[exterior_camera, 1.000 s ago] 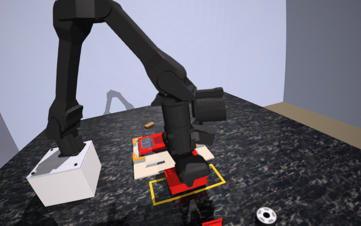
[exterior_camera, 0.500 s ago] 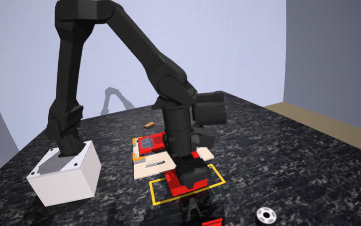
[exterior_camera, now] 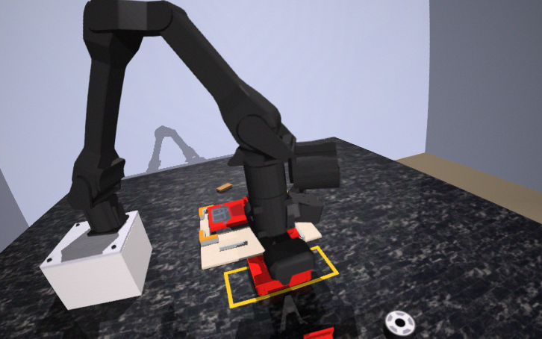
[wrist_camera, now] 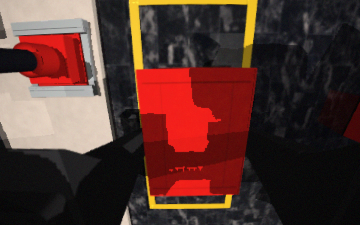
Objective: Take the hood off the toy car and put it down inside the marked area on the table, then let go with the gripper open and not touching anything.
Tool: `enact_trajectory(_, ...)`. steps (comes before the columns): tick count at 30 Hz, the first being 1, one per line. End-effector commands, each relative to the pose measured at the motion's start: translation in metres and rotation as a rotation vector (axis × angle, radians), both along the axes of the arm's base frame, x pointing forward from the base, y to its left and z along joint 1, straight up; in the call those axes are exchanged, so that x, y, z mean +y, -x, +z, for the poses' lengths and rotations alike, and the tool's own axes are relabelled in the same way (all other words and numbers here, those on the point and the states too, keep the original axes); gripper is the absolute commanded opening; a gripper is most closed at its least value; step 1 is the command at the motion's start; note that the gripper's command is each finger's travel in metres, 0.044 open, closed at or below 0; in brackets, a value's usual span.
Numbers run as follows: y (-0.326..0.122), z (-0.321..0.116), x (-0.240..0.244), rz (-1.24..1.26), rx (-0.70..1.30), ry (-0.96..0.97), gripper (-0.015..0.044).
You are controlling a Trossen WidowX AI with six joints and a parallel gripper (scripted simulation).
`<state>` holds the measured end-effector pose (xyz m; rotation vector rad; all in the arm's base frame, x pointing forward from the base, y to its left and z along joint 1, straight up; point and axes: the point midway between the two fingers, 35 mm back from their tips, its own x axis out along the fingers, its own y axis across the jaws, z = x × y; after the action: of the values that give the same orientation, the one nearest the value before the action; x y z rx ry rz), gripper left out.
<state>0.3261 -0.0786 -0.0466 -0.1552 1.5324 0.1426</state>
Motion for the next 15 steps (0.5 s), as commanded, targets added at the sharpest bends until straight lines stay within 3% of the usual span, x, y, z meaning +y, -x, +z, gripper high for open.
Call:
enact_trajectory(1,0.000,0.000,0.000,0.000,-0.001,0.000,0.0289)
enact_trajectory(7,-0.001,0.007,0.000,0.000,0.000,0.000,0.0440)
enact_trajectory(15,0.002,0.074,0.000,0.000,0.002,0.000,0.0440)
